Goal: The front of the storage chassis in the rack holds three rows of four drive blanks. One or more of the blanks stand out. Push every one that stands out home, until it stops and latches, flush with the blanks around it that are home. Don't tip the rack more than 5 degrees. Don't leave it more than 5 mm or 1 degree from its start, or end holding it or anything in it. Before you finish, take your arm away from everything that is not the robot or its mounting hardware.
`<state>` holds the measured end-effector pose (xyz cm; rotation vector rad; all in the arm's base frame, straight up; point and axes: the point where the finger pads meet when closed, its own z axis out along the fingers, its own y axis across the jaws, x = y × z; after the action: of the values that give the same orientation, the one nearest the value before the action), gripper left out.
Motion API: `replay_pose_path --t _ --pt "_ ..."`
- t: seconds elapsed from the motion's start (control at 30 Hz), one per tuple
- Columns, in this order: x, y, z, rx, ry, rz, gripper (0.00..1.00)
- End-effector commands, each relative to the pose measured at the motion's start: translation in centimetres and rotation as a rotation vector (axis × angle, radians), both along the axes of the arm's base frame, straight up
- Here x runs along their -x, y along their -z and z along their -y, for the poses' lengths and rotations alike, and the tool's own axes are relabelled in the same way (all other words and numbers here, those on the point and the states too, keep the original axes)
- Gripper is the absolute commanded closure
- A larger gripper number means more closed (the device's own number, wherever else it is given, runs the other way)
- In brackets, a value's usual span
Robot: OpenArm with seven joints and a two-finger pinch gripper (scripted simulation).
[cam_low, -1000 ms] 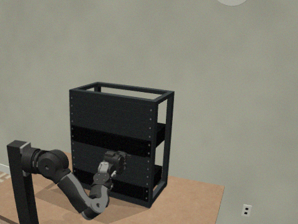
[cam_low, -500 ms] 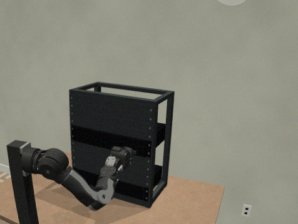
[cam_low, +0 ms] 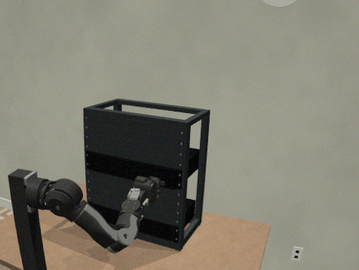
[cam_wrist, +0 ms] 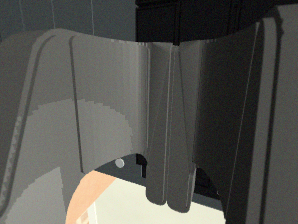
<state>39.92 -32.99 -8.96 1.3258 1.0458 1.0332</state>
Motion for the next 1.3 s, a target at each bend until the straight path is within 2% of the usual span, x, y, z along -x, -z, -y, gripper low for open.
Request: replay_pose_path --t 0.0,0.97,1.27 --pt "-0.1 -0.3 -0.2 0.004 -0.005 0.012 1.00" --pt "-0.2 -0.4 -0.4 0.004 -0.005 0.012 1.00" --pt "-1.1 -0.3 -0.1 0.004 -0.006 0.012 1.00"
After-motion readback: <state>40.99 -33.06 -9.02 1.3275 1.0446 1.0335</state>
